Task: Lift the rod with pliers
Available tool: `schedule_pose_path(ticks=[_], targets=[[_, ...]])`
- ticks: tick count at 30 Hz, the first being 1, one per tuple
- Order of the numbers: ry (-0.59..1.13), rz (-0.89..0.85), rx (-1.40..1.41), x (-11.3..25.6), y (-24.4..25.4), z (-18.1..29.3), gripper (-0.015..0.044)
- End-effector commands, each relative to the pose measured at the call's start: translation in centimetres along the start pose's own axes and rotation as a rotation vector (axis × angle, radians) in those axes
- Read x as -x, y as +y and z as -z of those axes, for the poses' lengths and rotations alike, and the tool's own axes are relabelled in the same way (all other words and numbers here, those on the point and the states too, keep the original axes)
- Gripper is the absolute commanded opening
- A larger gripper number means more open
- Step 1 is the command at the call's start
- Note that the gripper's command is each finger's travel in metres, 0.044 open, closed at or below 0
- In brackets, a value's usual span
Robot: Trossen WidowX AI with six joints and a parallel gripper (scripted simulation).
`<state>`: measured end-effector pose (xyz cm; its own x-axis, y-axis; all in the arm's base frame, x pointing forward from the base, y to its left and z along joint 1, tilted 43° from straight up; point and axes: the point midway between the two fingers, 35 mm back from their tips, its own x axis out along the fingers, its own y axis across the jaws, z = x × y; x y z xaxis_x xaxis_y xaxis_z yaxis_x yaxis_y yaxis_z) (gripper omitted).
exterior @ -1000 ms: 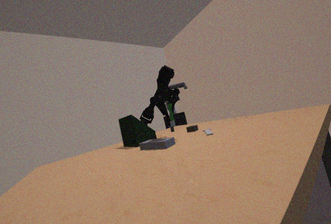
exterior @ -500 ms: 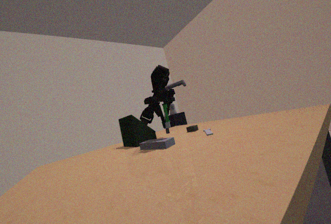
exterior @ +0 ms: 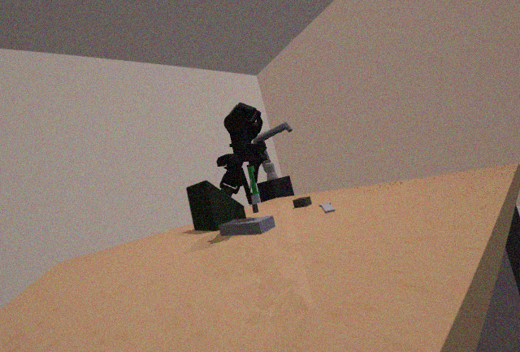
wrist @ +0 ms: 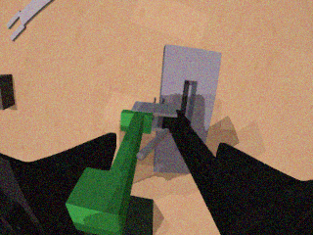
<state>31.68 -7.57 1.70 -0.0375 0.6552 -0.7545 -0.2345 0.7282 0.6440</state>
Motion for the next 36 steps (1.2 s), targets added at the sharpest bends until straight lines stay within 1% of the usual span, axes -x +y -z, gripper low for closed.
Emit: schedule_pose_path(ticks=[1, 17, 36], targets=[[-0.002, 0.003, 0.002, 0.1, -1.0, 0.4, 0.032], [-0.006, -0.014, 0.009, -0.3, -3.8, 2.1, 0.032], [-0.01, -0.013, 0.012, -0.5, -4.1, 2.2, 0.032]])
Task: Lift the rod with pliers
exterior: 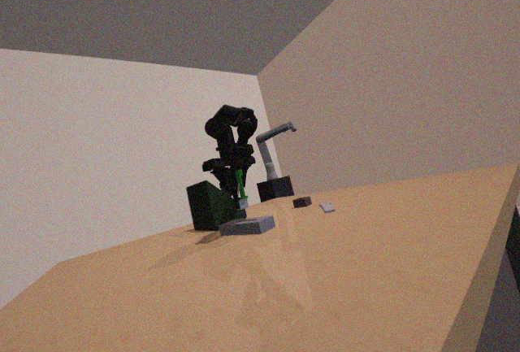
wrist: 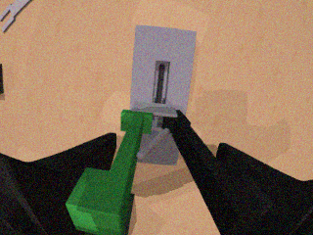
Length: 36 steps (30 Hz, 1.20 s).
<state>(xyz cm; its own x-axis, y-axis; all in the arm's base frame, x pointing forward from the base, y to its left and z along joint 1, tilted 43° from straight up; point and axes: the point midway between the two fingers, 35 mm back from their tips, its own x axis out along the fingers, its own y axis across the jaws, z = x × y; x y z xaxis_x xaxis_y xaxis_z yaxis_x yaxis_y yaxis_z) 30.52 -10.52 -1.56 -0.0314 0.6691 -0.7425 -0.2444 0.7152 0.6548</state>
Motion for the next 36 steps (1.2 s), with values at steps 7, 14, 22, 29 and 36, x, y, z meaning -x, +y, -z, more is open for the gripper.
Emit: schedule_pose_path(ticks=[7, 14, 22, 29, 36], targets=[[0.0, 0.004, 0.002, 0.1, 0.0, 0.1, 0.032], [0.0, 0.003, 0.002, 0.2, 0.0, 0.1, 0.032], [0.0, 0.003, 0.002, 0.2, 0.0, 0.1, 0.032], [0.0, 0.003, 0.002, -0.2, 0.1, 0.1, 0.032], [0.0, 0.003, 0.002, -0.9, 0.1, 0.1, 0.032]])
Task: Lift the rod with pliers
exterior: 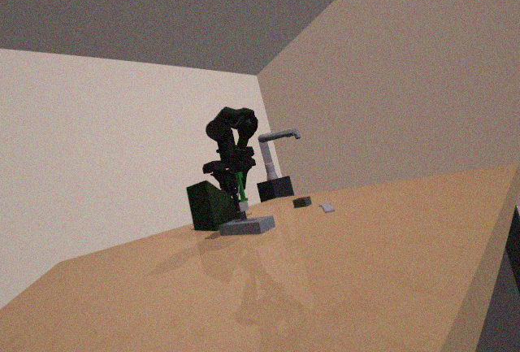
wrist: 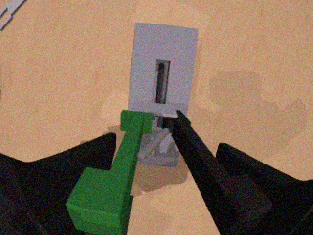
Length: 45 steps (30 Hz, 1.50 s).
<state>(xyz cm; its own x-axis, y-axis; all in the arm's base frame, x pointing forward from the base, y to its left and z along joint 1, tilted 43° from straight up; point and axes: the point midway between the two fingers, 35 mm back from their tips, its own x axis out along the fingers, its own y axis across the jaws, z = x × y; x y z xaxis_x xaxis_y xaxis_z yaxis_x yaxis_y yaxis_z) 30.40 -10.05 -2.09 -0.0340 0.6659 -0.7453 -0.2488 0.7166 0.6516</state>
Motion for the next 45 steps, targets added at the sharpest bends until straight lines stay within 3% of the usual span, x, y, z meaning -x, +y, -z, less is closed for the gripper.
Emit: schedule_pose_path(ticks=[1, 45], targets=[[-0.003, 0.0, -0.003, -0.3, 0.1, 0.0, 0.032], [-0.004, -0.002, -0.002, -2.8, 0.3, -0.1, 0.0298]])
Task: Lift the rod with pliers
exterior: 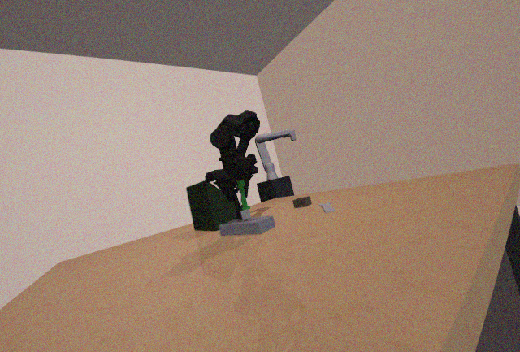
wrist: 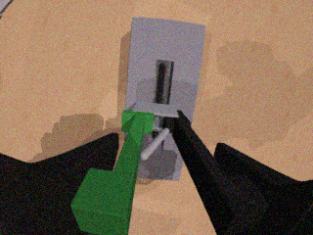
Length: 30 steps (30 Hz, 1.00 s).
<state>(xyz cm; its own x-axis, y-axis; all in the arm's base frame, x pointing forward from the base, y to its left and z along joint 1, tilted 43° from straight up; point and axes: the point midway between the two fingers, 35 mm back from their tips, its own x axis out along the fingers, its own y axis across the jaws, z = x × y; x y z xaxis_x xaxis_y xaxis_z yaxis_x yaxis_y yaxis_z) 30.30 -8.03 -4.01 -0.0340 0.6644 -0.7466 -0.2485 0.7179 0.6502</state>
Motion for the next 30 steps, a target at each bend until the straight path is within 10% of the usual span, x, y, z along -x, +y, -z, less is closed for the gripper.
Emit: schedule_pose_path(ticks=[1, 30], targets=[[-0.004, -0.003, -0.002, 0.0, 0.14, -0.08, 0.0297], [-0.004, -0.003, -0.002, 0.0, 0.23, -0.08, 0.0258]])
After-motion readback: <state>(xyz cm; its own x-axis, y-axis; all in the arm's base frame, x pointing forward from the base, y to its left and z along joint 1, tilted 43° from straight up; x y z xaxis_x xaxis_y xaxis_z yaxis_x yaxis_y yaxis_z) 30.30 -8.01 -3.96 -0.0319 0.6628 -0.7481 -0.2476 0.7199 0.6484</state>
